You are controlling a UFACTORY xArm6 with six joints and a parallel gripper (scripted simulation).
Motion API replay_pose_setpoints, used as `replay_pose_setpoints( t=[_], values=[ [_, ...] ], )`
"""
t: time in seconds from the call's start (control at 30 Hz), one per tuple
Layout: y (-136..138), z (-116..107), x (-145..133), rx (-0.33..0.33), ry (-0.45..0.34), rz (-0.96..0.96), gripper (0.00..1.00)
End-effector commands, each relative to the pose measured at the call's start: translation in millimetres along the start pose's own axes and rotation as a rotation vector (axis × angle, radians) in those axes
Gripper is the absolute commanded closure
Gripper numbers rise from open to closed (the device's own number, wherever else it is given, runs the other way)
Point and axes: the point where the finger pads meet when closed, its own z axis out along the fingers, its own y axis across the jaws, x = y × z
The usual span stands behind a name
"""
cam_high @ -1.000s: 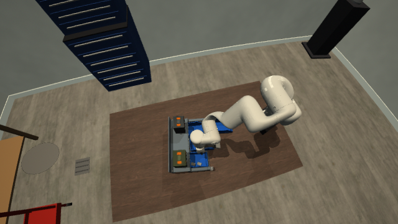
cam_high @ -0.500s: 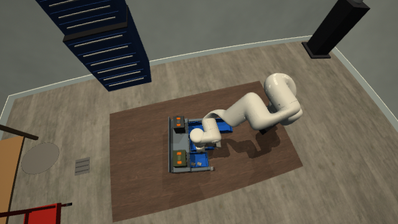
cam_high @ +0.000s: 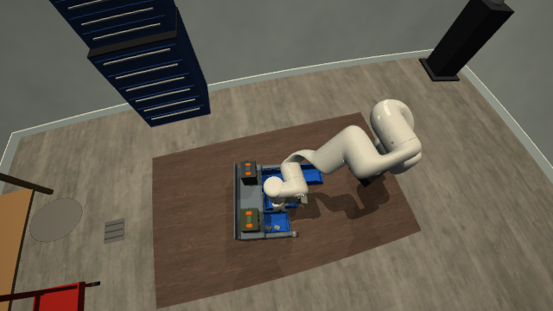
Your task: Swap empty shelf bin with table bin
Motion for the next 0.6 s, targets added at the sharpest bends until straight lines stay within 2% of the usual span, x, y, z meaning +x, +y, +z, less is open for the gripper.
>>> replay_pose_setpoints(
  t=[0.0,0.57],
  values=[
    [0.5,-4.7,-1.1,-0.001,-0.005,0.000,0.90],
    [0.5,-7.5,-0.8,-0.001,-0.005,0.000,0.90]
  ],
)
